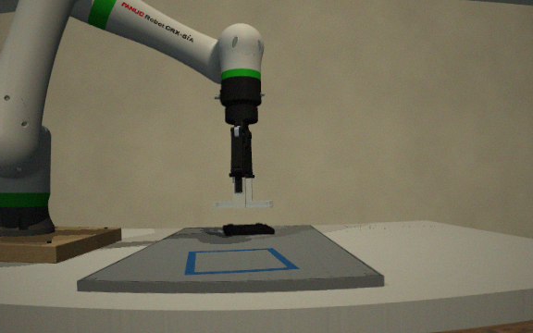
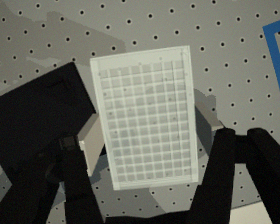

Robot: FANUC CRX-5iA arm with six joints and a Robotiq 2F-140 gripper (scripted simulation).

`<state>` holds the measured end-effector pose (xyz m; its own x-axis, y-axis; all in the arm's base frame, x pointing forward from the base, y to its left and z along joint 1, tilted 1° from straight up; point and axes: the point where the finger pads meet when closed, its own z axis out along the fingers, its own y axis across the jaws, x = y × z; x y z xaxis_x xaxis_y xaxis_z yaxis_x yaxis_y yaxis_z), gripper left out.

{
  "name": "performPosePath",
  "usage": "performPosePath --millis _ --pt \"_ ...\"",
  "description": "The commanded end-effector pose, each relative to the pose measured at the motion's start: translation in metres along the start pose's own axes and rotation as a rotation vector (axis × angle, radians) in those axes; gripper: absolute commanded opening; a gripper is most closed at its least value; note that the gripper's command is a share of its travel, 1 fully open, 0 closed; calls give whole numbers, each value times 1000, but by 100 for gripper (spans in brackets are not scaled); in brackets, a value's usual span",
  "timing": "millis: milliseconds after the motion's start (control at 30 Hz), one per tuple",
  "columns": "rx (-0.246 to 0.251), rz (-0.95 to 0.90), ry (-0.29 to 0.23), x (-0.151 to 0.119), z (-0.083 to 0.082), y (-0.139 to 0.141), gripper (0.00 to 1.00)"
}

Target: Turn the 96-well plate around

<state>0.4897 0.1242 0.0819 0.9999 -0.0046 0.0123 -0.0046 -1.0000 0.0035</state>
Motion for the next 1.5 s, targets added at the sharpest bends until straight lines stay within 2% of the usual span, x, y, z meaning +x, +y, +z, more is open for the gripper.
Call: performPosePath --millis 0,1400,1467 --pt "0 0 1 -1 0 -10 0" --pt "0 0 1 -16 -4 -135 0" --pt "0 0 1 -16 -4 -135 0"
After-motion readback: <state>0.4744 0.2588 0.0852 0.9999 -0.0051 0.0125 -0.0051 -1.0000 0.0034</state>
